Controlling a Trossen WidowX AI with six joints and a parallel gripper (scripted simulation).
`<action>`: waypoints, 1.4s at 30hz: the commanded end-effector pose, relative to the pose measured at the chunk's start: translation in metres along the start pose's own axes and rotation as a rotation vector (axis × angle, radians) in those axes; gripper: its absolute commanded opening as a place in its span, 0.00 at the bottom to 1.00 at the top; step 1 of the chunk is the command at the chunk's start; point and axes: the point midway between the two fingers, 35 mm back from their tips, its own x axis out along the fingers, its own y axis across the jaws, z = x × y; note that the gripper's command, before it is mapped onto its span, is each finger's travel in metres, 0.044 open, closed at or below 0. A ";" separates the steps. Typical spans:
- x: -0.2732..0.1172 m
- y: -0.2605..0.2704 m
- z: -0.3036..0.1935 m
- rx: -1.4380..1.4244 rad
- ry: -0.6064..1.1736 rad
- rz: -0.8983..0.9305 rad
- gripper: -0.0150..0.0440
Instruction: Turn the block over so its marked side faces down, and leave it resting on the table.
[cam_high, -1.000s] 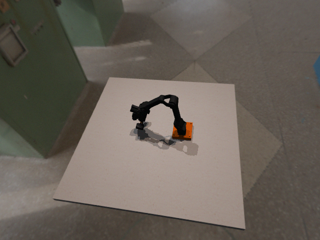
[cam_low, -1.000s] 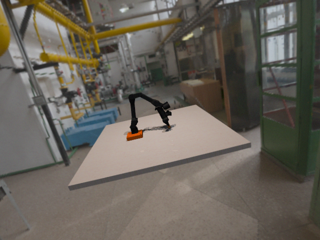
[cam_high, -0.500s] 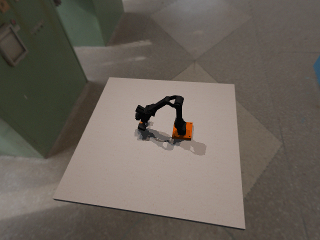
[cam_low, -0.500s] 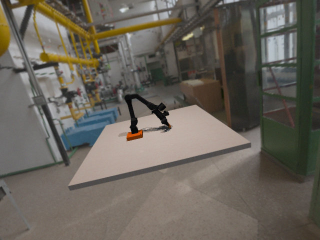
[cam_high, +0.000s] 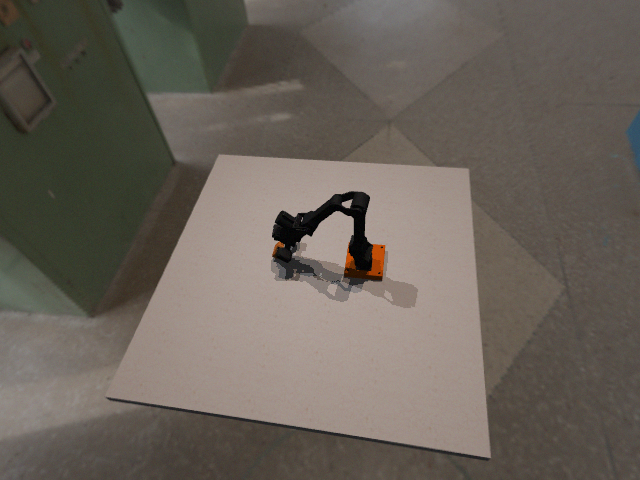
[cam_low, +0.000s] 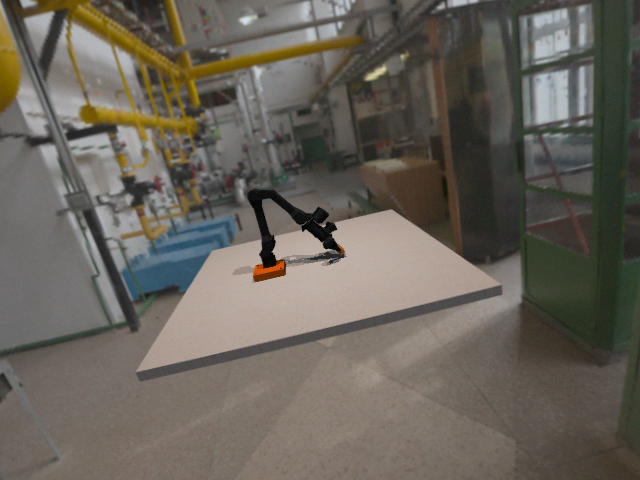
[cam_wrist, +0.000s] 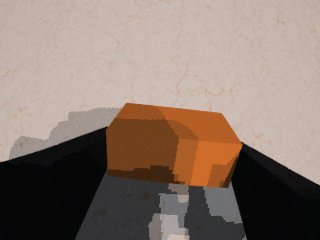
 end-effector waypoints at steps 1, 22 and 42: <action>0.014 0.000 -0.008 0.009 -0.032 0.006 0.25; 0.040 -0.001 -0.022 0.012 -0.300 0.004 0.25; 0.020 0.003 -0.034 0.010 -0.521 0.007 0.25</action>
